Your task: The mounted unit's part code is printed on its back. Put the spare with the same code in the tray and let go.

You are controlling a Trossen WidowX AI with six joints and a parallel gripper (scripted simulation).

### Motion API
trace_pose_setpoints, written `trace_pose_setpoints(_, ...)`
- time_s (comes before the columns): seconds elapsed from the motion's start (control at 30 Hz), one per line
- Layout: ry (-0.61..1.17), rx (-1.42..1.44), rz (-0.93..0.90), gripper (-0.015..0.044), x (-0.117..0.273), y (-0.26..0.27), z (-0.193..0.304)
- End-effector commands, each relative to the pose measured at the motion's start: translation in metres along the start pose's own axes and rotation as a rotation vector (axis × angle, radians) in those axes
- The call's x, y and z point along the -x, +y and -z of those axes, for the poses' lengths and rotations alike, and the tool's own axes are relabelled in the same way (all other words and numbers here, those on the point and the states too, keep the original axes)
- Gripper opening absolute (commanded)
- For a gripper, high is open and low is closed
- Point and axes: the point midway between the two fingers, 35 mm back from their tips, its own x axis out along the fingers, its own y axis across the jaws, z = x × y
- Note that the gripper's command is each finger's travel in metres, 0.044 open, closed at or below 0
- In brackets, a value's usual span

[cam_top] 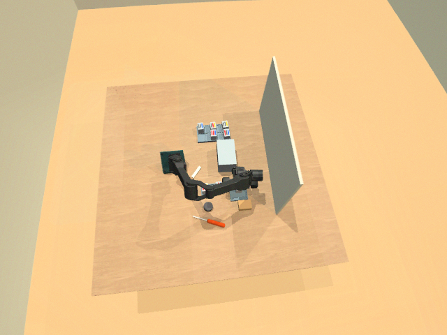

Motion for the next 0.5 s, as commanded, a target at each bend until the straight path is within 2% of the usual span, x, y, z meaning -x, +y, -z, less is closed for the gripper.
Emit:
trace_pose_setpoints(0.0,0.0,0.0,0.001,0.0053,0.0005,-0.0002,-0.0001)
trace_pose_setpoints(0.47,0.0,0.0,0.001,0.042,0.0005,-0.0002,-0.0001)
